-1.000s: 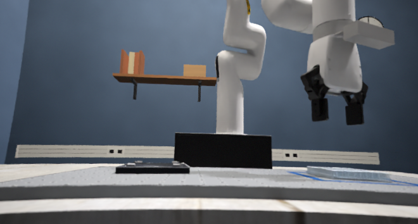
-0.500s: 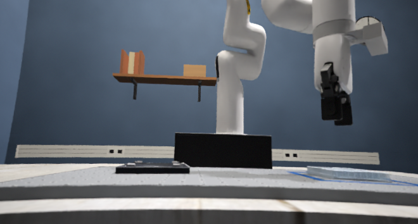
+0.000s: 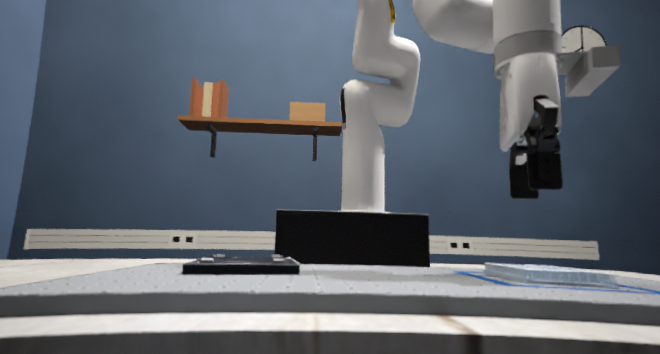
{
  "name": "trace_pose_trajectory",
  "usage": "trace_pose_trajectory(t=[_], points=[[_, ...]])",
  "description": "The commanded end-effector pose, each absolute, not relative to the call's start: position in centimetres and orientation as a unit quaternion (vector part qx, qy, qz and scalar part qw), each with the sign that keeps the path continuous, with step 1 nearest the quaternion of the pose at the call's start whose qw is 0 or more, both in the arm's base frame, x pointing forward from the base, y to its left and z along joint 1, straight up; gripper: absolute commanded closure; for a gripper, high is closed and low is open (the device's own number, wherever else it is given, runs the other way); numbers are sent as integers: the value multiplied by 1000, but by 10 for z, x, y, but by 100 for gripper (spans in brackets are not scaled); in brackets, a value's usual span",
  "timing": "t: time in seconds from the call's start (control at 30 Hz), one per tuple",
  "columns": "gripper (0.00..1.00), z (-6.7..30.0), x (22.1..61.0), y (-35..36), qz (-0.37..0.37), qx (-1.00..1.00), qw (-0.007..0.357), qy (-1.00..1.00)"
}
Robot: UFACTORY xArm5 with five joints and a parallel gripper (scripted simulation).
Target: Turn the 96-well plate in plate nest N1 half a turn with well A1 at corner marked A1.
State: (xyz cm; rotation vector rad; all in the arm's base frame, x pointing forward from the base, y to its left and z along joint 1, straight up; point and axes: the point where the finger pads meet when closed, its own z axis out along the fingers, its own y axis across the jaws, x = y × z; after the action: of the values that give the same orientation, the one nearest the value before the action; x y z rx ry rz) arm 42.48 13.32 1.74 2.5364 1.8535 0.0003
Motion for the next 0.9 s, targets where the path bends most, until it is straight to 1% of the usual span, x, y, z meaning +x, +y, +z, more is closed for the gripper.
trace_pose_trajectory(t=[0.0, 0.17, 0.23, 0.87], points=[[0, 19, 426, 134, 3, 774, -2, 633], [0, 19, 426, 134, 3, 751, -2, 660], [0, 9, 426, 134, 3, 728, -2, 685], [0, 9, 426, 134, 3, 508, -1, 861]])
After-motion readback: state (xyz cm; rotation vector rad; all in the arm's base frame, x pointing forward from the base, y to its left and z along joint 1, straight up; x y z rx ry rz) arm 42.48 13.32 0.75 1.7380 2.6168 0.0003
